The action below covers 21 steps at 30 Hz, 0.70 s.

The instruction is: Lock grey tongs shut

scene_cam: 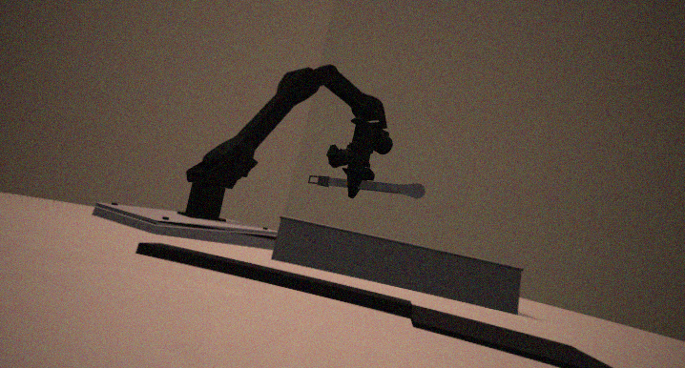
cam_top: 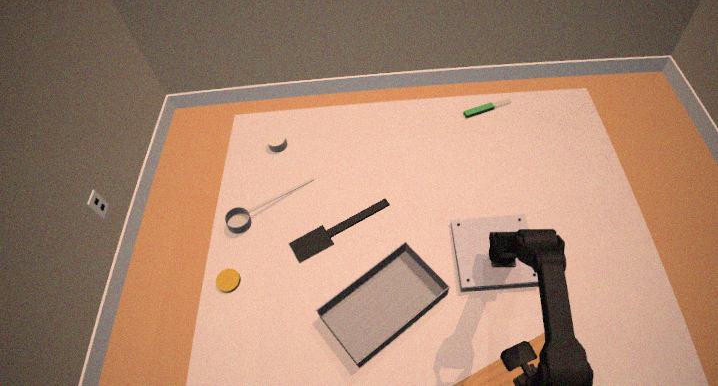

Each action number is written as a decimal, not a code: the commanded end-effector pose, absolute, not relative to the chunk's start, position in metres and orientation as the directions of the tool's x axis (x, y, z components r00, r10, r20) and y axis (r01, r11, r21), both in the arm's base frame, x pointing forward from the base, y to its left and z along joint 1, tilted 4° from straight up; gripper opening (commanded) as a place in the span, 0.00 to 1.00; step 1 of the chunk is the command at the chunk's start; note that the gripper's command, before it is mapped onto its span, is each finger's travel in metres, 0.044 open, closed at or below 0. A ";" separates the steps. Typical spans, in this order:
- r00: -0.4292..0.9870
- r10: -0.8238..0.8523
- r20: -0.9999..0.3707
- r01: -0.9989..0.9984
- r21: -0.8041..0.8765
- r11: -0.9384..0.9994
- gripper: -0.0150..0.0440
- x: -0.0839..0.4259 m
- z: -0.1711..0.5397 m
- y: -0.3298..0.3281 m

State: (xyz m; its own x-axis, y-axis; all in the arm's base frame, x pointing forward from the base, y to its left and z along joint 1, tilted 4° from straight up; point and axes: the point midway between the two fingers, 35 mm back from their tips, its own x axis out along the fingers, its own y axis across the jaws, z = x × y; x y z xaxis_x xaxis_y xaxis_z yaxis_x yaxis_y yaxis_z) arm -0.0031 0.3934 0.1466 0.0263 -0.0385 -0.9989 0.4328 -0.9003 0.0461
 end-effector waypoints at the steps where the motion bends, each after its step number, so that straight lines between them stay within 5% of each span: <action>1: 0.022 -0.036 -0.999 0.562 0.042 -0.826 0.00 -0.011 0.147 0.395; 21: 0.061 -0.008 -0.998 0.707 0.049 -0.706 0.00 -0.019 0.144 0.398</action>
